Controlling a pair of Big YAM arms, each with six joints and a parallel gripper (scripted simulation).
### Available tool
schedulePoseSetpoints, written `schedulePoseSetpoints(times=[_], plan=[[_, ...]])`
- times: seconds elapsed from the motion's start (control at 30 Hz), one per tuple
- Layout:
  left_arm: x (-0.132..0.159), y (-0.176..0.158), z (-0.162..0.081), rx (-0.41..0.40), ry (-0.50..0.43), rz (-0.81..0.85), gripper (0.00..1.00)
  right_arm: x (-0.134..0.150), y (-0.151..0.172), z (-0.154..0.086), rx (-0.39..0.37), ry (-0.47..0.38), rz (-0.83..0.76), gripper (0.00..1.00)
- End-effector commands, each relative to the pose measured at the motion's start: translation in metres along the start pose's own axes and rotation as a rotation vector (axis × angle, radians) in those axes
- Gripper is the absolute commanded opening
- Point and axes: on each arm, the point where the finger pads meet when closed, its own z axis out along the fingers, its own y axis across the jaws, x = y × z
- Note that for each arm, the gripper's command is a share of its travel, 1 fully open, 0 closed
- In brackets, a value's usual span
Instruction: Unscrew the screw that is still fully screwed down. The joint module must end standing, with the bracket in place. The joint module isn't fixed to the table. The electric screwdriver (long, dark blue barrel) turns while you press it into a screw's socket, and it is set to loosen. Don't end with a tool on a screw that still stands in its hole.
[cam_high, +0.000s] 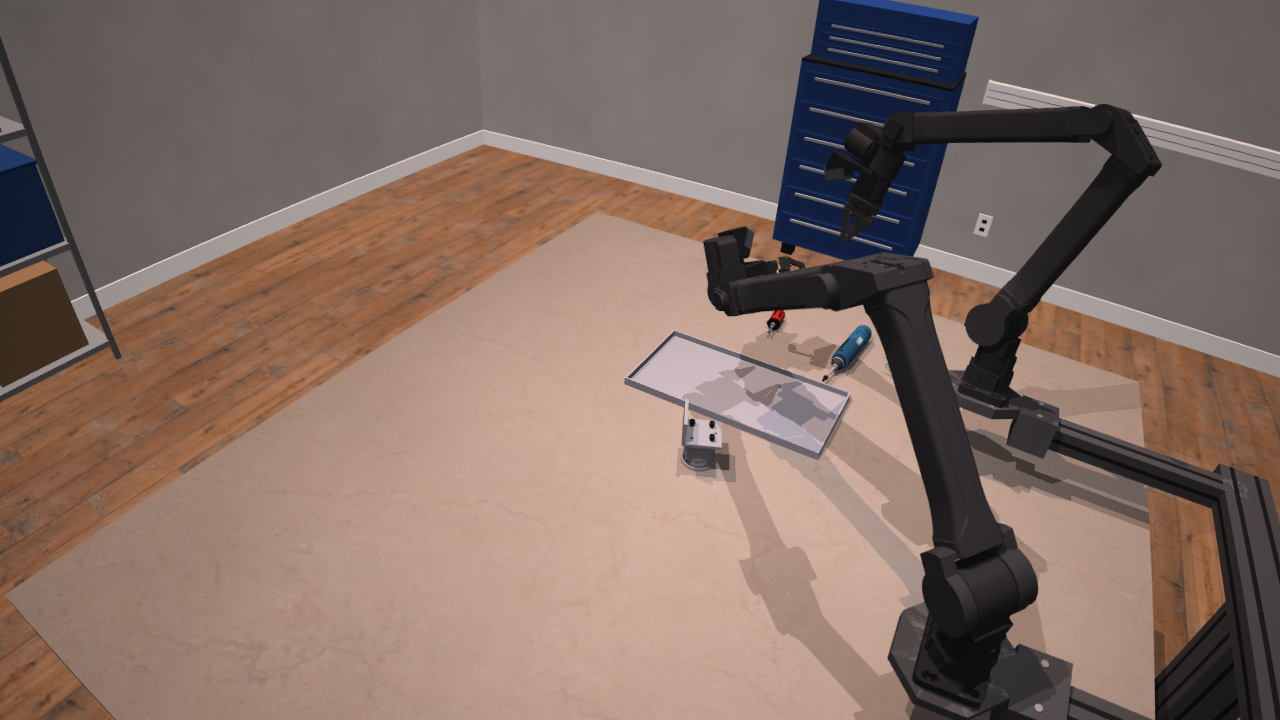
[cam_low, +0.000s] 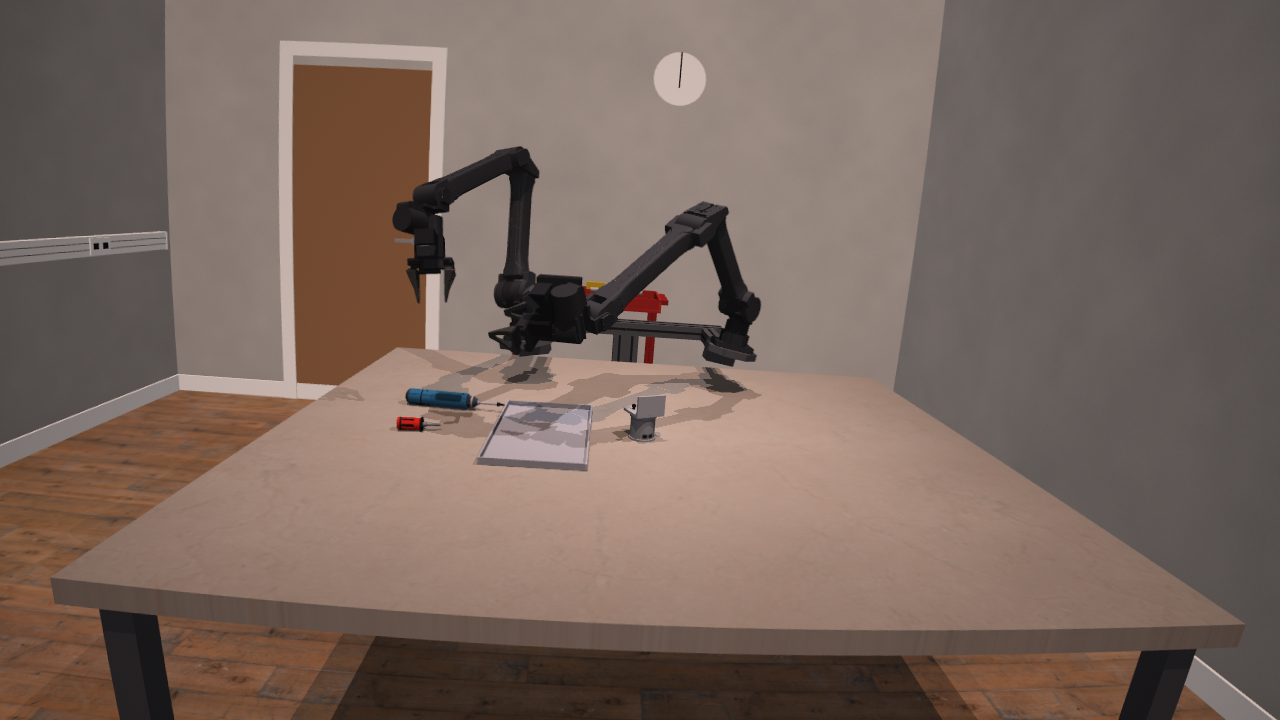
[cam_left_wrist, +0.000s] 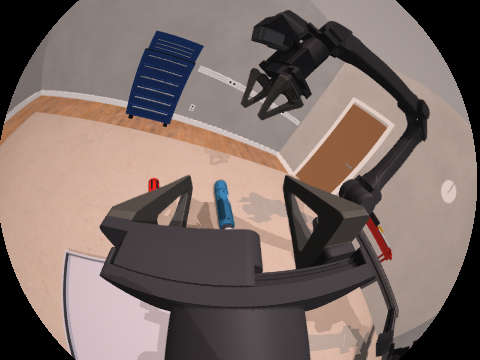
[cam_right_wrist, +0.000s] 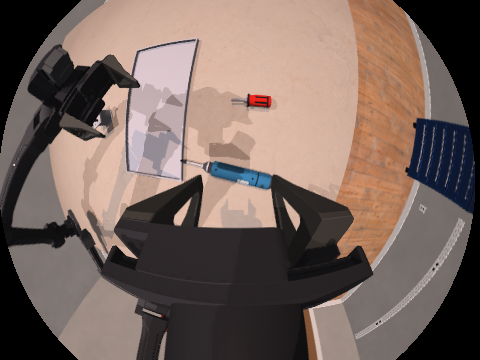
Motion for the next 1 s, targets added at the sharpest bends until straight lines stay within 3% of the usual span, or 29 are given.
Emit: schedulePoseSetpoints(times=[0.0, 0.23, 0.3, 0.57, 0.97], plan=[[-0.023, -0.003, 0.002, 0.006, -0.013, 0.039, 0.86, -0.031, -0.009, -0.039, 0.034, -0.079, -0.129, 0.65], [-0.023, -0.003, 0.002, 0.006, -0.013, 0.039, 0.86, -0.030, -0.011, -0.031, 0.016, -0.058, -0.161, 0.65], [-0.023, -0.003, 0.002, 0.006, -0.013, 0.039, 0.86, -0.034, -0.007, -0.049, 0.034, -0.091, -0.211, 0.65], [-0.023, -0.003, 0.002, 0.006, -0.013, 0.039, 0.86, -0.039, -0.002, -0.070, 0.037, -0.115, -0.375, 0.65], [-0.023, -0.003, 0.002, 0.006, -0.013, 0.039, 0.86, -0.031, 0.000, -0.057, 0.019, -0.094, -0.396, 0.65]])
